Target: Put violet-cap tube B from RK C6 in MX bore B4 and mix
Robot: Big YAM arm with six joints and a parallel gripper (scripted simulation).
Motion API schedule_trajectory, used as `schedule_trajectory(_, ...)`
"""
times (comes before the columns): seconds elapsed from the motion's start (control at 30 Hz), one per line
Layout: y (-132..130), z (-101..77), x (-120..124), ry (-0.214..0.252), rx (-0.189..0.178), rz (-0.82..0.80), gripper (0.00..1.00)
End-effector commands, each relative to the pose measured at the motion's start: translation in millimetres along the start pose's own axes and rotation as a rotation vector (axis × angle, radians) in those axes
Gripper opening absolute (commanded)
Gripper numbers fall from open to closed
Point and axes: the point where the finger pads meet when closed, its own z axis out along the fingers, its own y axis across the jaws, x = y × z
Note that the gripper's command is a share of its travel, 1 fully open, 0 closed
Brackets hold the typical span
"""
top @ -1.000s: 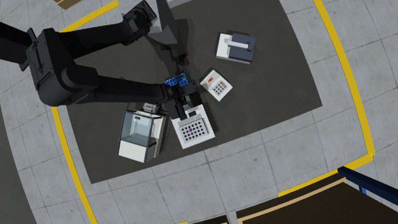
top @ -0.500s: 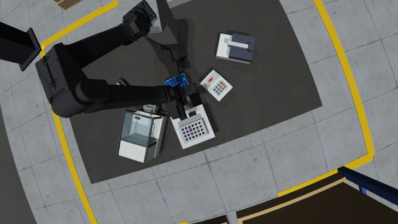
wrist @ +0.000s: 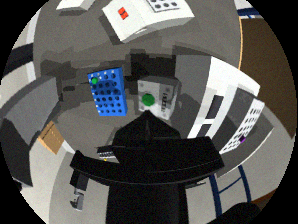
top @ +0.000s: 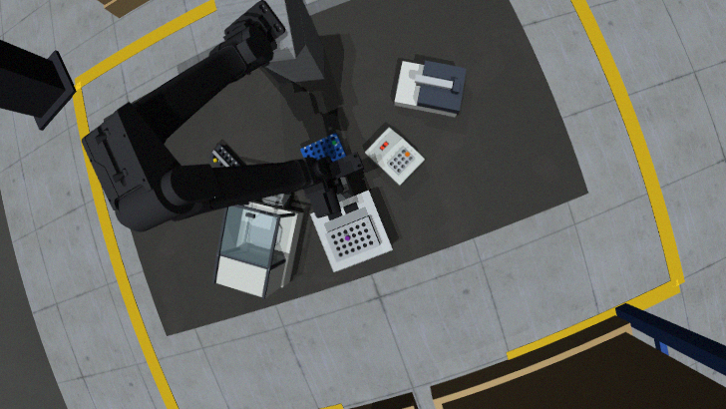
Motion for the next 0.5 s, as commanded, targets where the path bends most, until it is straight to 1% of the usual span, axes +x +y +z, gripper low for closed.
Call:
schedule_trajectory(0.0, -1.8, 8.7, 4.0, 0.004, 0.004, -0.005, 0.00)
schedule_trajectory(0.23, -1.4, 20.5, 4.1, 0.004, 0.004, -0.005, 0.00)
schedule_trajectory(0.37, -1.7, 23.4, 1.9, 0.001, 0.005, -0.009, 0.00)
schedule_trajectory(0.4, -1.7, 23.4, 2.0, 0.002, 0.005, -0.009, 0.00)
schedule_trajectory(0.47, -7.4, 18.7, 3.5, 0.003, 0.018, -0.006, 0.00)
